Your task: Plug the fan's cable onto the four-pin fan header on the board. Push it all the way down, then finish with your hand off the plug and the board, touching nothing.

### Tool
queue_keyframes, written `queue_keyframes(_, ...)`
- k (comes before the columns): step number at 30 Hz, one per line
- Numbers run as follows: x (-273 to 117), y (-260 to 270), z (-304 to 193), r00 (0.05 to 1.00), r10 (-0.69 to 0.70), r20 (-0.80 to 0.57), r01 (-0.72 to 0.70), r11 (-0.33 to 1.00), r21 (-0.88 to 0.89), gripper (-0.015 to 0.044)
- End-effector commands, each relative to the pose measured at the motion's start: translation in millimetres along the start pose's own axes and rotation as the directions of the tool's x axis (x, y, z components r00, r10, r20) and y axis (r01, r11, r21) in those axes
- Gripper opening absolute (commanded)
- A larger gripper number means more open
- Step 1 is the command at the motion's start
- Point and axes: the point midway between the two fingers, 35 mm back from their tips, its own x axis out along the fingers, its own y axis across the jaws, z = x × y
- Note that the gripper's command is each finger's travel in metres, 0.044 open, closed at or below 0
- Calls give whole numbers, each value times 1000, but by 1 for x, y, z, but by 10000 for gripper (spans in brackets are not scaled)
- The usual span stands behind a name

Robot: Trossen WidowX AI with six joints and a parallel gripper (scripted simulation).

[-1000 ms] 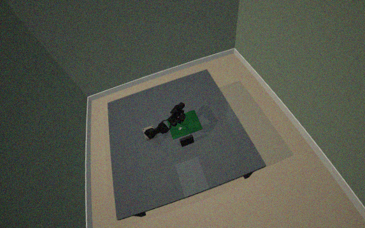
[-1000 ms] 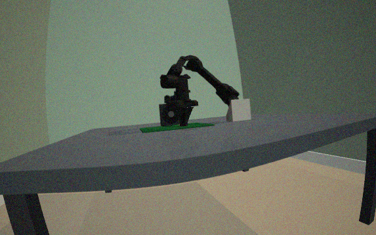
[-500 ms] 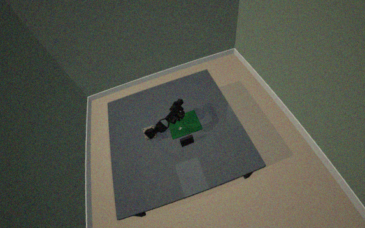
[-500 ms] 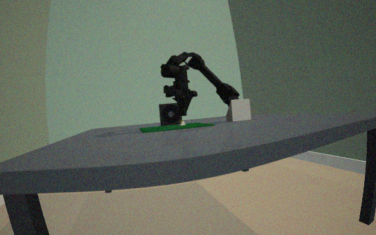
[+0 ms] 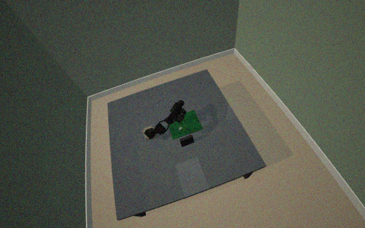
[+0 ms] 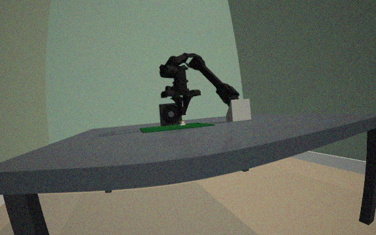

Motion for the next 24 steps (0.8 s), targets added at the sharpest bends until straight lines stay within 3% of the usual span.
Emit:
queue_keyframes(1, -1, -3, 7, 1000, 3, 4, -3, 987, 160, 0)
queue_keyframes(12, -1, -8, 22, 1000, 2, 5, -5, 856, 517, 0)
queue_keyframes(24, 0, -16, 37, 1000, 2, 6, -6, 574, 819, 0)
